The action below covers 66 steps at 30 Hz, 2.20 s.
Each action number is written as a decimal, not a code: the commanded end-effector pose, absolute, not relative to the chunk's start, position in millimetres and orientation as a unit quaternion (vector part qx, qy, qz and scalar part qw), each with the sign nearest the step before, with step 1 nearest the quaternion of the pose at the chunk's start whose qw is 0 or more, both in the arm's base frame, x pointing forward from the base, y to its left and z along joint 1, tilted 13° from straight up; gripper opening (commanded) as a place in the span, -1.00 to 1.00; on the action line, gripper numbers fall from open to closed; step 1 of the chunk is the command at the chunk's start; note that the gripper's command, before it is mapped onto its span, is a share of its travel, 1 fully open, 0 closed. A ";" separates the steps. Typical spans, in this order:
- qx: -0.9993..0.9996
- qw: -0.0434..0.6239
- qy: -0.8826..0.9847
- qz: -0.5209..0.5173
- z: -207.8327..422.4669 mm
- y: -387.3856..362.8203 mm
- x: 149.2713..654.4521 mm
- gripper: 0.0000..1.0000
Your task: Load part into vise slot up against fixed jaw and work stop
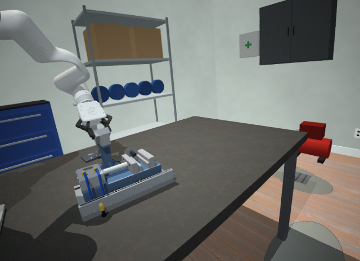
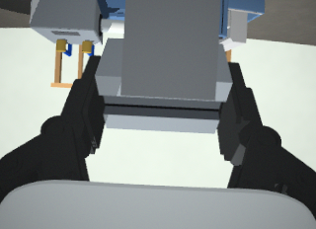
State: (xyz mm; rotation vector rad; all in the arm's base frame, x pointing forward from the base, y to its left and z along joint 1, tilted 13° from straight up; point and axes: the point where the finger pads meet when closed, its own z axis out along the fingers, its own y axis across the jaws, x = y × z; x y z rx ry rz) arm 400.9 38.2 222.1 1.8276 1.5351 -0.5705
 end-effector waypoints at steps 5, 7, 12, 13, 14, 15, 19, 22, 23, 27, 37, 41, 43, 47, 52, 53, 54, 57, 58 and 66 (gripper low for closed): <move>0.702 0.337 0.589 -0.217 223.4 38.5 401.5 -1.00; 0.702 0.337 0.589 -0.217 223.4 38.5 401.5 -1.00; 0.702 0.337 0.589 -0.217 223.4 38.5 401.5 -1.00; 0.702 0.337 0.589 -0.217 223.4 38.5 401.5 -1.00; 0.702 0.337 0.589 -0.217 223.4 38.5 401.5 -1.00; 0.702 0.337 0.589 -0.217 223.4 38.5 401.5 -1.00; 0.702 0.337 0.589 -0.217 223.4 38.5 401.5 -1.00; 0.702 0.337 0.589 -0.217 223.4 38.5 401.5 -1.00; 0.702 0.337 0.589 -0.217 223.4 38.5 401.5 -1.00; 0.702 0.337 0.589 -0.217 223.4 38.5 401.5 -1.00; 0.702 0.337 0.589 -0.217 223.9 38.6 401.3 -1.00; 0.702 0.337 0.589 -0.217 224.6 38.6 401.0 -1.00; 0.702 0.337 0.589 -0.217 225.0 38.6 400.9 -1.00; 0.702 0.337 0.589 -0.217 226.1 38.7 400.4 -1.00; 0.702 0.337 0.589 -0.217 227.1 38.7 400.0 -1.00; 0.702 0.337 0.589 -0.217 227.5 38.7 399.8 -1.00; 0.702 0.337 0.589 -0.217 227.9 38.8 399.6 -1.00; 0.702 0.337 0.589 -0.217 229.3 38.8 399.3 -1.00; 0.702 0.337 0.589 -0.217 229.8 38.8 399.2 -1.00; 0.702 0.337 0.589 -0.217 233.1 39.0 398.5 -1.00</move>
